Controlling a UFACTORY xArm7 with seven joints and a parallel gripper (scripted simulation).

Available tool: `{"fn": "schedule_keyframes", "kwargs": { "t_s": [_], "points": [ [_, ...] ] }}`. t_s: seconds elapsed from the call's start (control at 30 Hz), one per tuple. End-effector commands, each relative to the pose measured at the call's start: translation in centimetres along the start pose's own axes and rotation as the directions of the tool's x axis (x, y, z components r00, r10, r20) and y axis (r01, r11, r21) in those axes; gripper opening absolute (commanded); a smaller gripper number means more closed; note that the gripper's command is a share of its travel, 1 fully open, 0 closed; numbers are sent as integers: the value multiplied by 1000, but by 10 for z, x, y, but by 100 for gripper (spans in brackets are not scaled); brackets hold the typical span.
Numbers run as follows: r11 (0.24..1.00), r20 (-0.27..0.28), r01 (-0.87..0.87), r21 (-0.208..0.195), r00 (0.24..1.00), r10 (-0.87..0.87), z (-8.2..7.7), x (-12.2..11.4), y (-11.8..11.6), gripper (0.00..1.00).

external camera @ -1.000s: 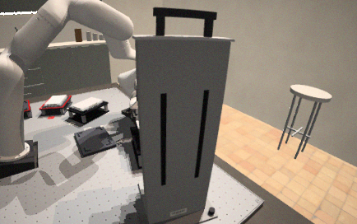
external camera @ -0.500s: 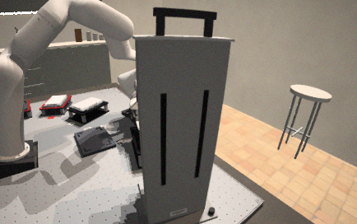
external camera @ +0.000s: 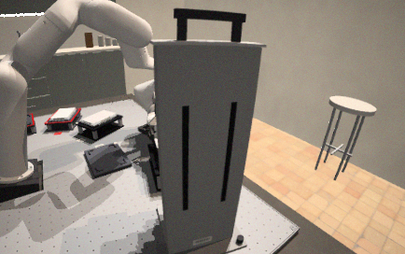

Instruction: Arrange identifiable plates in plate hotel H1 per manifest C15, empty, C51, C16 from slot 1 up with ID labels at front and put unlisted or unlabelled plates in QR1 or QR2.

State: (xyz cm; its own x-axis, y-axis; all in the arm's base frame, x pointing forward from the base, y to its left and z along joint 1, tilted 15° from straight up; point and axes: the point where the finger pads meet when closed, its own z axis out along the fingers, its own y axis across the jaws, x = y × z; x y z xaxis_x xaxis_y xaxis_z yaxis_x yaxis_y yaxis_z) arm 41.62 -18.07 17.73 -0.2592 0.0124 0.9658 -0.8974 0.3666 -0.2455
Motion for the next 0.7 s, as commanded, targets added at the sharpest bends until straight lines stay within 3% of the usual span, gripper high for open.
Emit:
{"fn": "schedule_keyframes", "kwargs": {
  "t_s": [0.0,0.67],
  "points": [
    [1000,1,-3,0,1000,3,0,0,-1,0],
    [1000,1,-3,0,1000,3,0,-6,-1,0]
  ]
}}
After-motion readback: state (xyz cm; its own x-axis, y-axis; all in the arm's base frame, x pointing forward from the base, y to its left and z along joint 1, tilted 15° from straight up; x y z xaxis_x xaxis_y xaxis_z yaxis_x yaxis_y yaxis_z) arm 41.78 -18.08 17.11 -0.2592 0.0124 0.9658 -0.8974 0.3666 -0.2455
